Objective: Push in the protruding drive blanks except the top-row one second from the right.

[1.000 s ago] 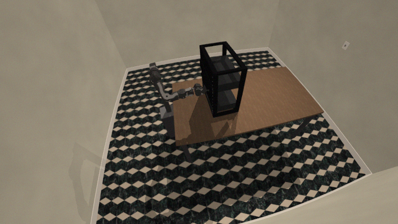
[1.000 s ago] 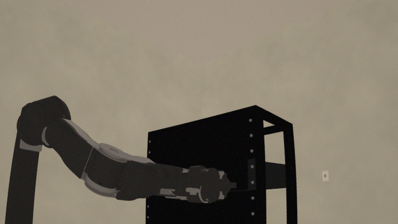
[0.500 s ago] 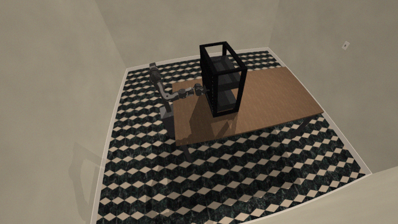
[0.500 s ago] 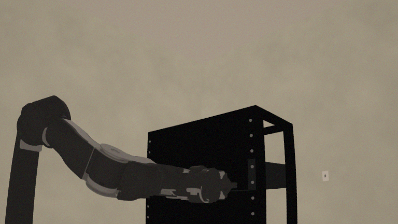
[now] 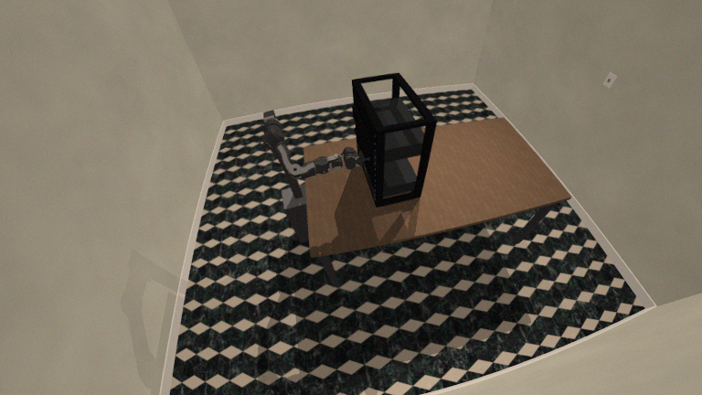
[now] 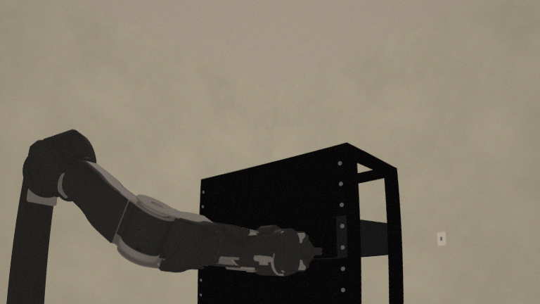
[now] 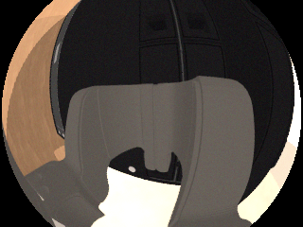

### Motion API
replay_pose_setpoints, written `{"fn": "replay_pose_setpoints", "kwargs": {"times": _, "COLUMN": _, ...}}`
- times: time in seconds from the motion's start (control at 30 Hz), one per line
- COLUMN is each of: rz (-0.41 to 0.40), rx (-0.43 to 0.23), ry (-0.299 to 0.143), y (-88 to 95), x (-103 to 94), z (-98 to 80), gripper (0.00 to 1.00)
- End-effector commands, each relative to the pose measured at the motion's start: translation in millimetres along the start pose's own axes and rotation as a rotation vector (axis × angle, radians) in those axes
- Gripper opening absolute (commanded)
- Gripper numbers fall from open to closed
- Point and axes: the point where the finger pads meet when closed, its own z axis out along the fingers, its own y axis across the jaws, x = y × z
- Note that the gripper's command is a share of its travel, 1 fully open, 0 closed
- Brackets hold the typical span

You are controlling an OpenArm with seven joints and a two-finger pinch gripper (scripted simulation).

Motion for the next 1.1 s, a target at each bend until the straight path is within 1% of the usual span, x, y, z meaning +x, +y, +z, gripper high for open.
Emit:
{"fn": "replay_pose_setpoints", "kwargs": {"times": 0.0, "rz": 0.008, "rx": 0.019, "ry": 0.029, "y": -4.2, "x": 10.0, "z": 2.3, "gripper": 0.00}}
{"fn": "replay_pose_setpoints", "kwargs": {"times": 0.4, "rz": 0.008, "rx": 0.017, "ry": 0.031, "y": -3.4, "x": 10.5, "z": 1.9, "gripper": 0.00}}
{"fn": "replay_pose_setpoints", "kwargs": {"times": 0.63, "rz": 0.007, "rx": 0.014, "ry": 0.032, "y": -2.3, "x": 11.1, "z": -2.4, "gripper": 0.00}}
{"fn": "replay_pose_setpoints", "kwargs": {"times": 0.83, "rz": 0.007, "rx": 0.014, "ry": 0.032, "y": -2.1, "x": 10.7, "z": -17.3, "gripper": 0.00}}
{"fn": "replay_pose_setpoints", "kwargs": {"times": 1.07, "rz": 0.007, "rx": 0.014, "ry": 0.031, "y": -1.8, "x": 9.9, "z": -45.6, "gripper": 0.00}}
